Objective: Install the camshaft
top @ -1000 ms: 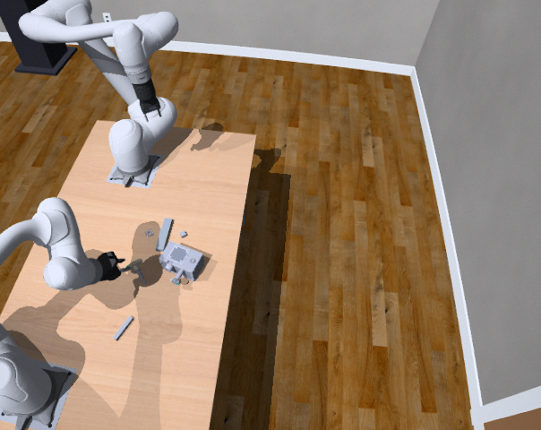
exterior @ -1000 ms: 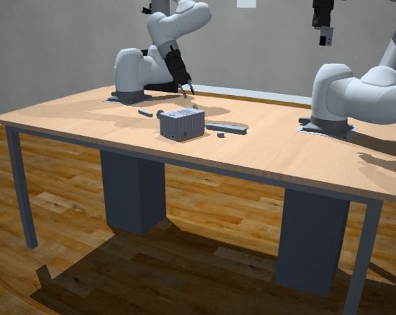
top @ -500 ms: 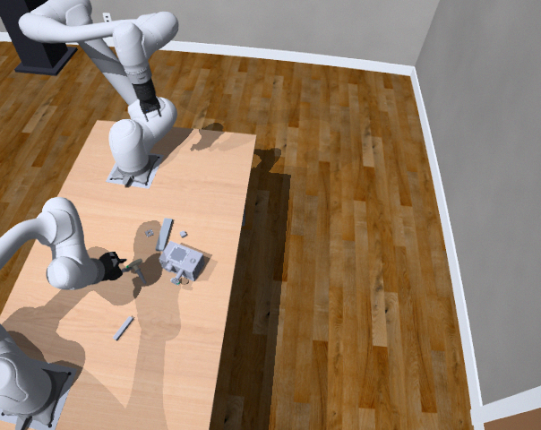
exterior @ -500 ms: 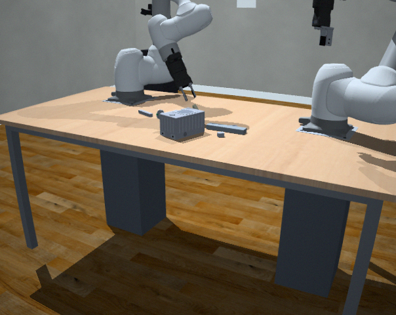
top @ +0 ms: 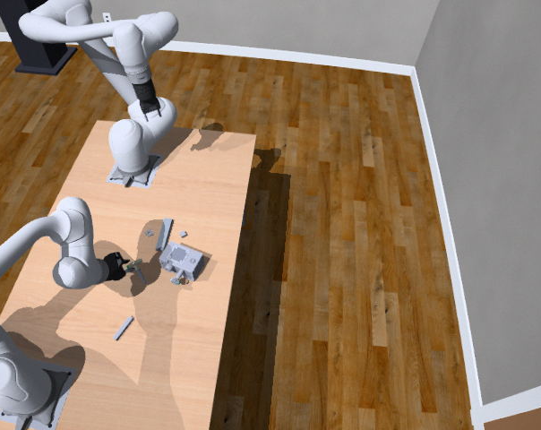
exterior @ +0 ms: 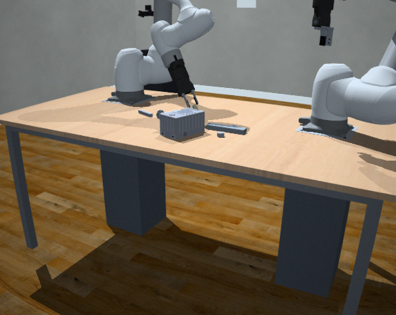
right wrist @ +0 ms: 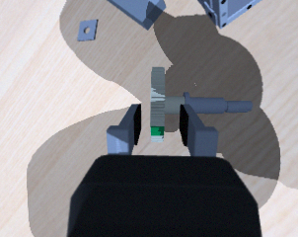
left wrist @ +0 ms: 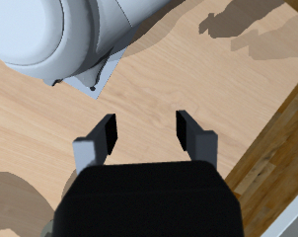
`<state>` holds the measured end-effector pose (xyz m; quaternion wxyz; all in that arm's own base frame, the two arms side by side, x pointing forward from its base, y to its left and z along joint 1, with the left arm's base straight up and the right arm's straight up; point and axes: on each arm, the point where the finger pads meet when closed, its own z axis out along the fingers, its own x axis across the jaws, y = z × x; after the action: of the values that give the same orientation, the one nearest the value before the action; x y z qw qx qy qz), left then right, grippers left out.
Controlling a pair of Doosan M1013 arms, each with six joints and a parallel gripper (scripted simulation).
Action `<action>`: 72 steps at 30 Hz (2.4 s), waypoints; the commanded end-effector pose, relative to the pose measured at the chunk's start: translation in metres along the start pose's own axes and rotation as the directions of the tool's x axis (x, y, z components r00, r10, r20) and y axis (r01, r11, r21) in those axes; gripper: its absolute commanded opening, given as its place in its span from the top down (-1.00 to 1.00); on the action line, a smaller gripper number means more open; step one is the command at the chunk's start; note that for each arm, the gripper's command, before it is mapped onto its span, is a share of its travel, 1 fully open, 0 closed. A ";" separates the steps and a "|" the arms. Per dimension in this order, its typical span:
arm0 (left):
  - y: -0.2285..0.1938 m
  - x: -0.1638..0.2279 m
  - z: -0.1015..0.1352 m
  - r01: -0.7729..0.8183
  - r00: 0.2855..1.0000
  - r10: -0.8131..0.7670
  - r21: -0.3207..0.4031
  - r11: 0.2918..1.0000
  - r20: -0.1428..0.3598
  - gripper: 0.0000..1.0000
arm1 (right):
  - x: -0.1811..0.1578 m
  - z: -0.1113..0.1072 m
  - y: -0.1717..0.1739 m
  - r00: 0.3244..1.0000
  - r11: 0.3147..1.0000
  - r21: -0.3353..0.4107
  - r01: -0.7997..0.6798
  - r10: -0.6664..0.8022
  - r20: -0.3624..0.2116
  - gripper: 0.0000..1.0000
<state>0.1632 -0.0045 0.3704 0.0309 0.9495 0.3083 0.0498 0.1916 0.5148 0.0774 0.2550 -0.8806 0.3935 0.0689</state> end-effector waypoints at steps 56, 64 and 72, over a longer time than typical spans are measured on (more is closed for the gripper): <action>0.000 0.000 0.000 0.000 1.000 0.000 0.000 1.000 -0.001 -1.00 | -0.004 0.017 -0.005 1.000 1.000 0.011 -0.003 0.002 0.009 0.42; 0.000 0.000 0.000 0.000 1.000 0.000 0.000 1.000 -0.001 -1.00 | -0.004 0.017 -0.005 1.000 1.000 0.011 -0.003 0.002 0.009 0.42; 0.000 0.000 0.000 0.000 1.000 0.000 0.000 1.000 -0.001 -1.00 | -0.004 0.017 -0.005 1.000 1.000 0.011 -0.003 0.002 0.009 0.42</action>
<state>0.1632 -0.0045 0.3704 0.0309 0.9495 0.3083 0.0498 0.1929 0.5248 0.0642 0.2584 -0.8796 0.3928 0.0718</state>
